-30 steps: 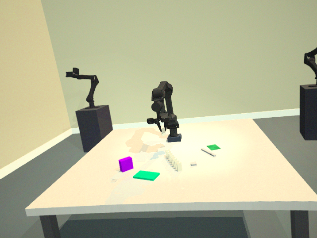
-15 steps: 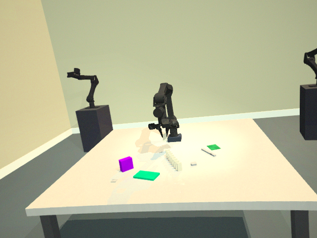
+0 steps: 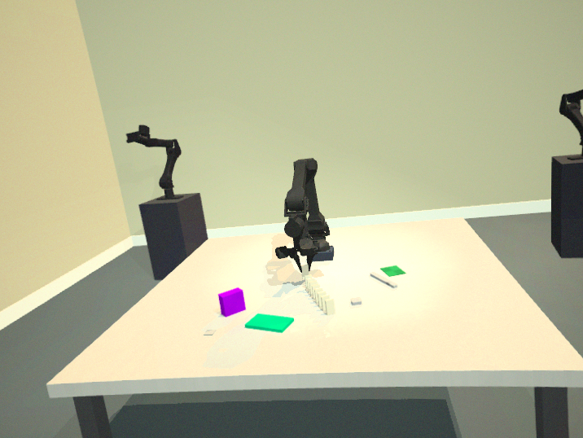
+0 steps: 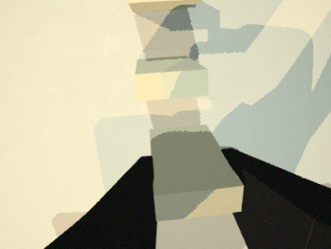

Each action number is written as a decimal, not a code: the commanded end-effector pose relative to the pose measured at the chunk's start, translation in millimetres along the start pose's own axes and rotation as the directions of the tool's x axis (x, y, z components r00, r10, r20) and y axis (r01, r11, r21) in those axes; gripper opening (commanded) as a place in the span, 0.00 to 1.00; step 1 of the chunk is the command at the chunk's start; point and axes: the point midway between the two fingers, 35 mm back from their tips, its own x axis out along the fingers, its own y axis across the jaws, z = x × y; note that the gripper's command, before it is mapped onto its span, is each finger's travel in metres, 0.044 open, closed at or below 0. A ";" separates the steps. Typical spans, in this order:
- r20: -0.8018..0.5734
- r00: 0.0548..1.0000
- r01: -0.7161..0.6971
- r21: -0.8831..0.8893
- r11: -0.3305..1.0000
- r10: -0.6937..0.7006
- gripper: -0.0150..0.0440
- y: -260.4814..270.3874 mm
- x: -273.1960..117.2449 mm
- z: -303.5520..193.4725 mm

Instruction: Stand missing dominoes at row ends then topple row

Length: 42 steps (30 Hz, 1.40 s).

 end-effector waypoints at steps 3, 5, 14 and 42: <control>-0.012 1.000 -0.007 -0.003 1.000 0.007 0.44 3.3 25.9 -7.3; -0.012 1.000 -0.007 -0.003 1.000 0.007 0.44 3.4 26.6 -7.5; -0.012 1.000 -0.007 -0.003 1.000 0.007 0.44 3.4 26.6 -7.5; -0.009 1.000 -0.004 0.001 1.000 0.004 1.00 1.7 -106.1 -4.7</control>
